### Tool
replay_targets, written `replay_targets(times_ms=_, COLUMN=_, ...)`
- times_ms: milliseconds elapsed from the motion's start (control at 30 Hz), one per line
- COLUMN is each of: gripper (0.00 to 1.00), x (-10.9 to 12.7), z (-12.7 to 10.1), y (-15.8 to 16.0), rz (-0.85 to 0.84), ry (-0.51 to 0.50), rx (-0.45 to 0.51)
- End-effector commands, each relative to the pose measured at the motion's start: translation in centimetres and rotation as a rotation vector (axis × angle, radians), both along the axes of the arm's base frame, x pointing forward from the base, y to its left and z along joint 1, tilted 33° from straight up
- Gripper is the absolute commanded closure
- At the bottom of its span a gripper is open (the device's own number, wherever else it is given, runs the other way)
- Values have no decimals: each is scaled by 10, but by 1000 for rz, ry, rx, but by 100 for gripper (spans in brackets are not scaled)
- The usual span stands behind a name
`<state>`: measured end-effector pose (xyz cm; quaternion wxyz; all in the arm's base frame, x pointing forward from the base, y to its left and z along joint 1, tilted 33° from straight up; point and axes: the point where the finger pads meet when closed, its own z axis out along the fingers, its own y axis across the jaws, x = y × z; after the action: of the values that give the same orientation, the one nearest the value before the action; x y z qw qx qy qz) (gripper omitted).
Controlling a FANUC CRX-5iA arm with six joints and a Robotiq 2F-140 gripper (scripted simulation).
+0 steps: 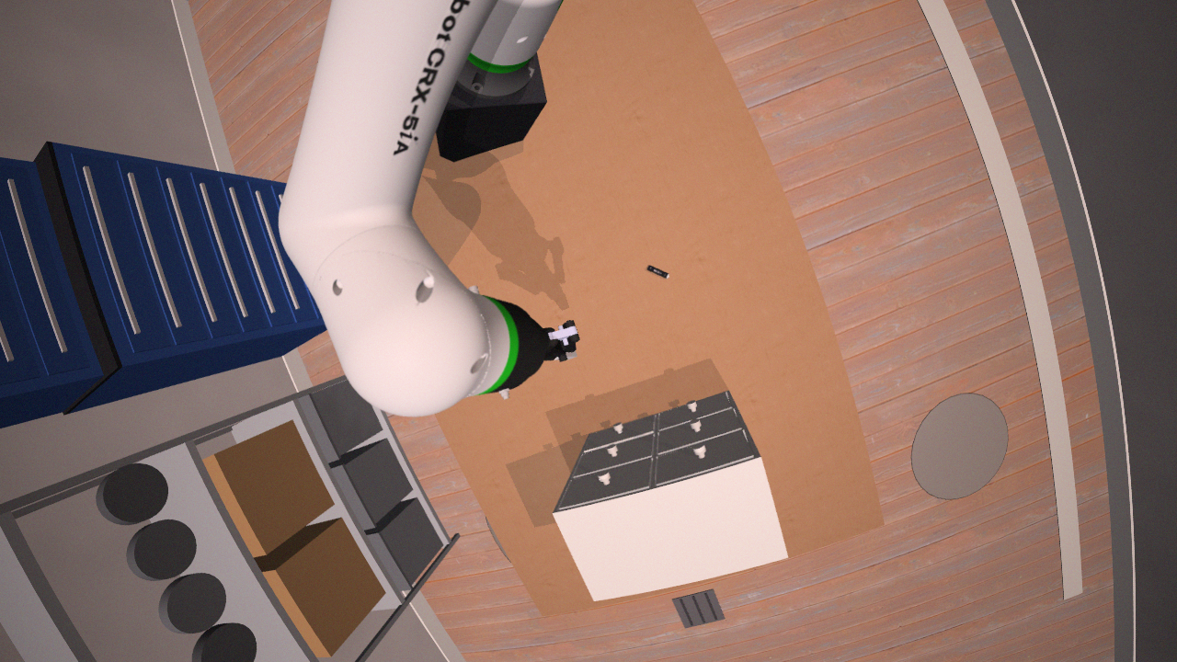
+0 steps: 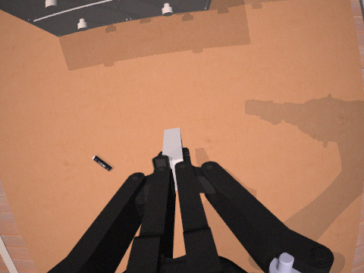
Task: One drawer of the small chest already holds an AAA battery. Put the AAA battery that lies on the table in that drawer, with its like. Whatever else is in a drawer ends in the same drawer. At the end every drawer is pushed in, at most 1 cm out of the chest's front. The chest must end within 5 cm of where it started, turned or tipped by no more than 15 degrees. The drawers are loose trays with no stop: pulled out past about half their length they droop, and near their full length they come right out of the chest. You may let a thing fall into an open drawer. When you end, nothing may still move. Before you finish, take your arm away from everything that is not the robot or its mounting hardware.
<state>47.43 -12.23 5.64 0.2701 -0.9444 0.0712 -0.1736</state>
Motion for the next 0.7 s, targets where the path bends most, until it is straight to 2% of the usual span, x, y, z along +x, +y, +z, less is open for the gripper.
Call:
replay_targets(times_ms=0, gripper=100, x=-35, z=11, y=-14, rz=84, ry=176, rx=6)
replay_targets(times_ms=133, gripper=100, x=-40, z=14, y=-16, rz=103, ry=206, rx=8)
replay_targets(times_ms=667, gripper=100, x=-40, z=15, y=-16, rz=103, ry=208, rx=8)
